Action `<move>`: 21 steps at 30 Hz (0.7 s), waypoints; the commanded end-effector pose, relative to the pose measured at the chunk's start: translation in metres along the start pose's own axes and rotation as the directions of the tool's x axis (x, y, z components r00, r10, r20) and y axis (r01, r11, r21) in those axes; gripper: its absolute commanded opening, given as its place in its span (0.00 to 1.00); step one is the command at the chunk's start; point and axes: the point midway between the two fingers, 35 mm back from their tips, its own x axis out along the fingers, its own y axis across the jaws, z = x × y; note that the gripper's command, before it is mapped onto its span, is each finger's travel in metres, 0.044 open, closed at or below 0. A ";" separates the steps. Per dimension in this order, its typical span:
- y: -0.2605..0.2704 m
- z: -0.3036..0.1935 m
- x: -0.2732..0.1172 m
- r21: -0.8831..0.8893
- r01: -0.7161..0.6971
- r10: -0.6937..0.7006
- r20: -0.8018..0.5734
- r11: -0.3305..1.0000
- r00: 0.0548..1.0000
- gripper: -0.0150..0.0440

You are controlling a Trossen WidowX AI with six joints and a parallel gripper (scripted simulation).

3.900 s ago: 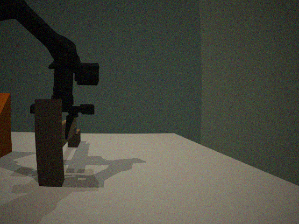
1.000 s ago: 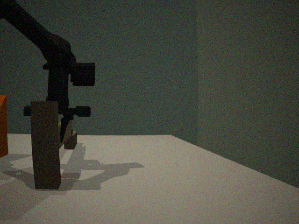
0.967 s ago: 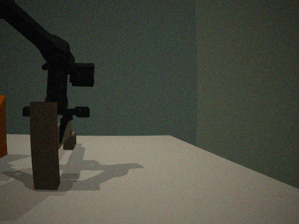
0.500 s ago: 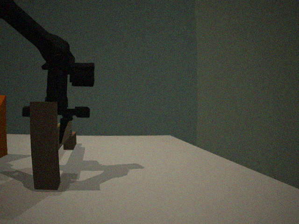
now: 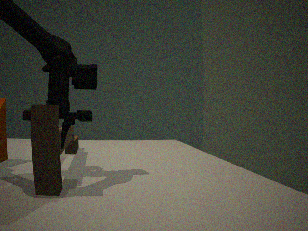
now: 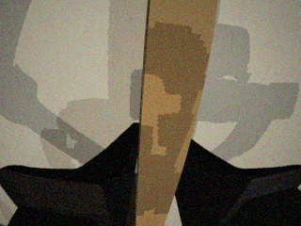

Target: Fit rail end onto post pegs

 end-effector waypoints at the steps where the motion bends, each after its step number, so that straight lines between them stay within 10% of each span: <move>1: -0.001 -0.003 -0.002 0.001 0.007 -0.007 0.000 1.000 1.000 0.25; 21: -0.001 -0.010 -0.004 0.001 0.007 -0.007 0.000 1.000 1.000 0.25</move>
